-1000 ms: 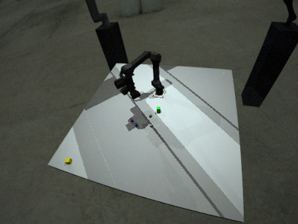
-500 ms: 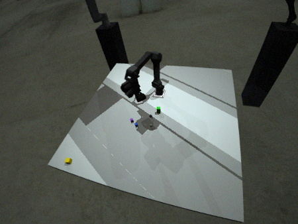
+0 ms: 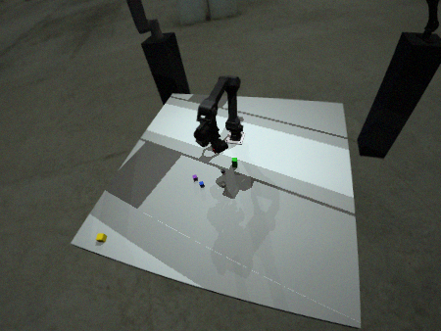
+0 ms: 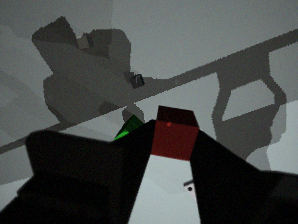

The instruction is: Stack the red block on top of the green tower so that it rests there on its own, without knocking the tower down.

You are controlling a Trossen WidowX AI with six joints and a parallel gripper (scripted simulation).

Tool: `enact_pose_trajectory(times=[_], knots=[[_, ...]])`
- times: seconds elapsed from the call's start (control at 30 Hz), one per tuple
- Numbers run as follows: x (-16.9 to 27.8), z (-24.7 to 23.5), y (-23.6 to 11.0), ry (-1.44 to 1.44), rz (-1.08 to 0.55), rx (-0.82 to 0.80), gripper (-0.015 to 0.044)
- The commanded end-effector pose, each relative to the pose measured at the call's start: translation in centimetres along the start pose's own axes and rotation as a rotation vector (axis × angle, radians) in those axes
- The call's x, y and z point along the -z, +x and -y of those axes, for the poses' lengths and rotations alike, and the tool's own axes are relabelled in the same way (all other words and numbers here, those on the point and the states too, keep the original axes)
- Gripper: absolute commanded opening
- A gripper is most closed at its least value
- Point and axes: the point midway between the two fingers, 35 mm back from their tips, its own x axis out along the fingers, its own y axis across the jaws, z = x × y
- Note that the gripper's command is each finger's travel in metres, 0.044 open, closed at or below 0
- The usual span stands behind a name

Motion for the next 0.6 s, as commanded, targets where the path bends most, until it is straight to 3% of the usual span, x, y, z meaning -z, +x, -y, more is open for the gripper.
enact_pose_trajectory(times=[0.0,0.57], knots=[[1.2,-0.9,0.1,0.002,-0.005,0.005,0.0],[6.7,-4.7,0.1,0.002,-0.011,0.002,0.0]])
